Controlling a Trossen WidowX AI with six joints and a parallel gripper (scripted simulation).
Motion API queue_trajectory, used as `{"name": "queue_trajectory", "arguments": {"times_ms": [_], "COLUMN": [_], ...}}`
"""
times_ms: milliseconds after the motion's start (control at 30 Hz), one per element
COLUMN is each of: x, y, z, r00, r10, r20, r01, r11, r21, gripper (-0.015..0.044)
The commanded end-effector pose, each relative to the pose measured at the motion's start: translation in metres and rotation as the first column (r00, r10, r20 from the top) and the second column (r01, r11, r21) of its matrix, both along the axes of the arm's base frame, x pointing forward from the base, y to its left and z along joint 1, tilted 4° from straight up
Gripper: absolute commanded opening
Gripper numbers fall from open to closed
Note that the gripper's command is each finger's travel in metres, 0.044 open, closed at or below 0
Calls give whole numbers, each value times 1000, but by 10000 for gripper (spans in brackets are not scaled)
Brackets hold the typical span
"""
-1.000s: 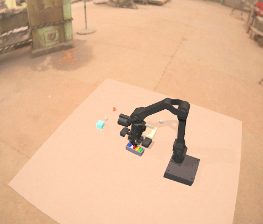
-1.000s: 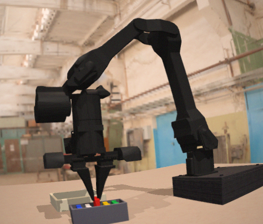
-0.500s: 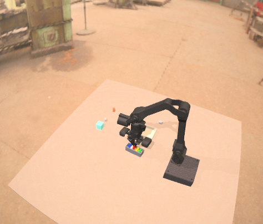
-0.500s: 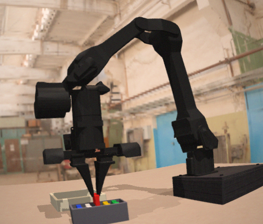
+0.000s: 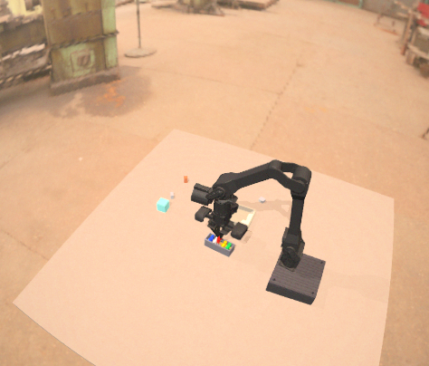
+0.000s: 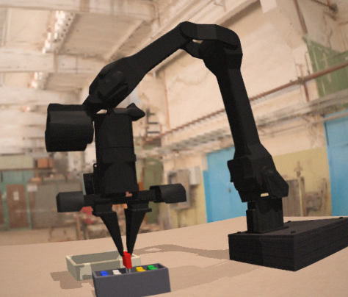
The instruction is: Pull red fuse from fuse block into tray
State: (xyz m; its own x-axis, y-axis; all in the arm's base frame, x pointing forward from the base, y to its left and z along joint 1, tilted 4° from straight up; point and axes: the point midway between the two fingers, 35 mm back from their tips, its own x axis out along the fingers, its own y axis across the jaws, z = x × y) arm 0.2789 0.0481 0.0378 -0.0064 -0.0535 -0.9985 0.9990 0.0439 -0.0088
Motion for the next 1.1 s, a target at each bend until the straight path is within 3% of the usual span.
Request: {"name": "queue_trajectory", "arguments": {"times_ms": [0,1067], "x": [0,3], "y": [1,-5], "z": [3,32], "r00": [1000,1000], "r10": [-1,-1], "r20": [0,0], "r01": [1,1], "r11": [1000,1000], "r21": [3,3], "gripper": [0,0]}}
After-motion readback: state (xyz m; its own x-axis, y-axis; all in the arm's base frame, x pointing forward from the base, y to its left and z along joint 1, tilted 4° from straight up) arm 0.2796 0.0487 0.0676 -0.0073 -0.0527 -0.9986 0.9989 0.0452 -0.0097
